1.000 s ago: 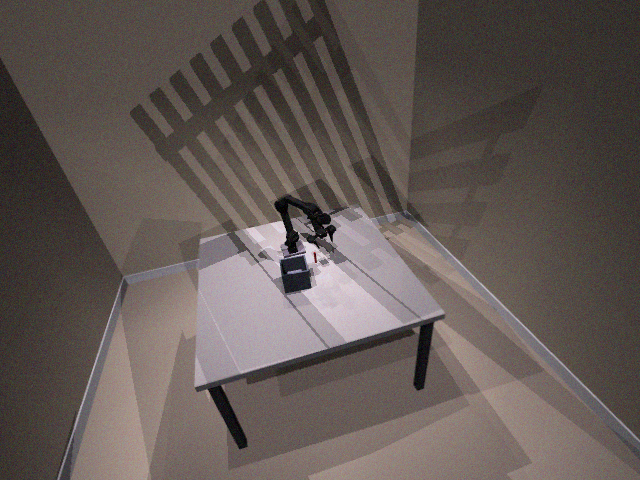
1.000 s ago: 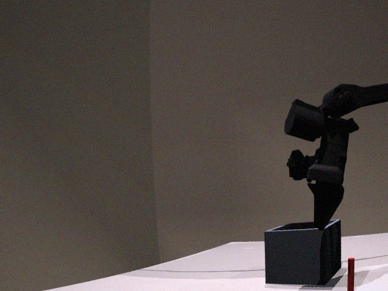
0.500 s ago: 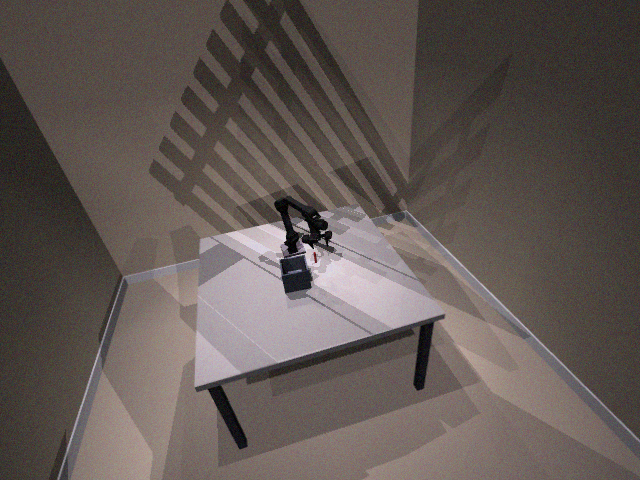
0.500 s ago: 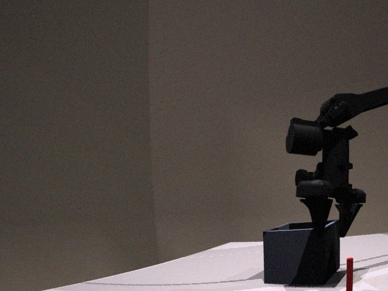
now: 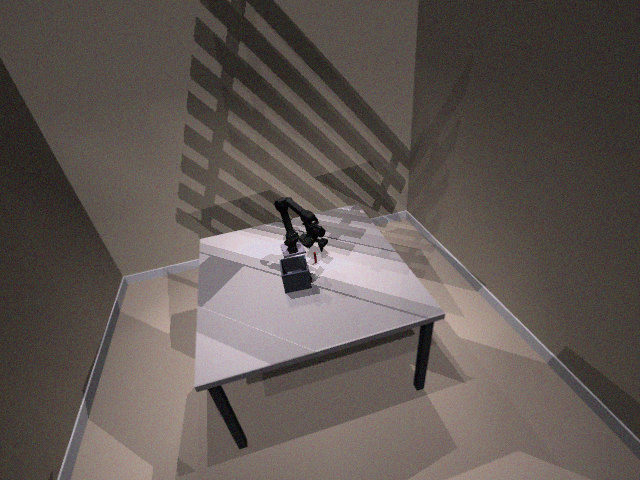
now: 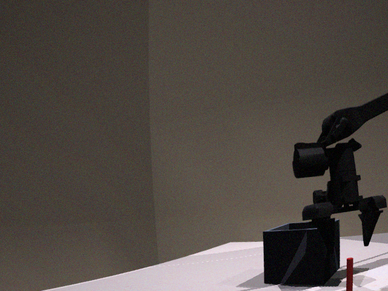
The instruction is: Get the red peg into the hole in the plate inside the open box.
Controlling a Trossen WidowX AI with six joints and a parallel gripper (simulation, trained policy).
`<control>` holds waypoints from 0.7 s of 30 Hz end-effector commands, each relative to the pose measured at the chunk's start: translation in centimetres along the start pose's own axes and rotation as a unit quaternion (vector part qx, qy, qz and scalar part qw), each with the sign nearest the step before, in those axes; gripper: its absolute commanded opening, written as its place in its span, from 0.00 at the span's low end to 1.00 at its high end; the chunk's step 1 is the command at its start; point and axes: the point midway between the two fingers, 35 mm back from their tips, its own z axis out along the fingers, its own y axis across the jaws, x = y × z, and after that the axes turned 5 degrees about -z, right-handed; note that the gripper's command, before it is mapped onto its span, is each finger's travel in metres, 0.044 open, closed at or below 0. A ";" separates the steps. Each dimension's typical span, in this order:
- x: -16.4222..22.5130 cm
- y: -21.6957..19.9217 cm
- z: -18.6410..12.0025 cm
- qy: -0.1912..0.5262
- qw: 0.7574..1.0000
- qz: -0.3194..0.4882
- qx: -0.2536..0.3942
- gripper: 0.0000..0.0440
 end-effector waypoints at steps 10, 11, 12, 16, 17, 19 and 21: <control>0.0 -1.5 3.6 0.022 0.995 0.095 0.026 1.00; -0.1 -1.6 3.9 0.022 0.994 0.101 0.027 1.00; -0.1 -1.6 4.2 0.023 0.994 0.106 0.027 1.00; -0.3 -1.8 5.2 0.022 0.992 0.124 0.029 0.99; -0.4 -1.8 5.4 0.021 0.991 0.128 0.030 0.97; -0.5 -1.8 5.8 0.020 0.990 0.134 0.028 0.91; -0.7 -1.7 6.1 0.019 0.990 0.138 0.027 0.80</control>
